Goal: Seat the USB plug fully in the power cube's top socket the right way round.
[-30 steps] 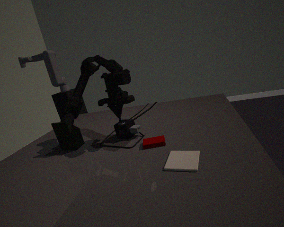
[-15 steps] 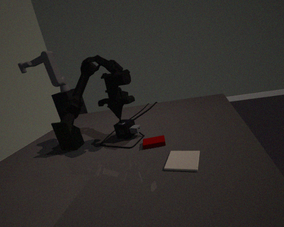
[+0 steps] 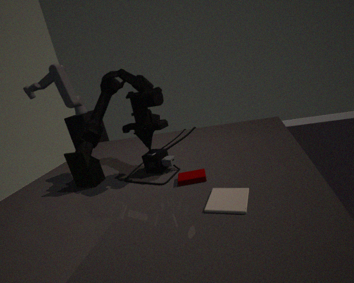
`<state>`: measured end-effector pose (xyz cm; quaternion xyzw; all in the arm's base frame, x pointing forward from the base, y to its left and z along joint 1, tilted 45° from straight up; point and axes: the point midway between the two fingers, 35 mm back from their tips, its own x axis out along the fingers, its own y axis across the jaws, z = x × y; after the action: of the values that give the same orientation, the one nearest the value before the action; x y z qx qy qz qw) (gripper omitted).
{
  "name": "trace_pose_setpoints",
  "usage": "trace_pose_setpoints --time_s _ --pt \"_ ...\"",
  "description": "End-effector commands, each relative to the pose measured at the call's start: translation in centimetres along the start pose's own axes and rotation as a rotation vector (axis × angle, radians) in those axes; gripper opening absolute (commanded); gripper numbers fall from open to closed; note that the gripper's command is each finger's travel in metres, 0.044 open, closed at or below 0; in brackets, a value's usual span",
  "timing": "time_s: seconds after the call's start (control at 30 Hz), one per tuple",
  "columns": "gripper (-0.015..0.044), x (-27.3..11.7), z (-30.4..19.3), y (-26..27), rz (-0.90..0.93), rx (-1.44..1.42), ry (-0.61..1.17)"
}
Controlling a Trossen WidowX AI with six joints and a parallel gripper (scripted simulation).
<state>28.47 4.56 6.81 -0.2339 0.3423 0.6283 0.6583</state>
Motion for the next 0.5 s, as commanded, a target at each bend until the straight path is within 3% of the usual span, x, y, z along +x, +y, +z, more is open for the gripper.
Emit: trace_pose_setpoints --time_s 0.0,0.47 --pt "0.0 0.1 0.01 -0.02 0.0 0.003 -0.002" --pt "0.0 0.27 0.02 -0.02 0.0 0.003 -0.003"
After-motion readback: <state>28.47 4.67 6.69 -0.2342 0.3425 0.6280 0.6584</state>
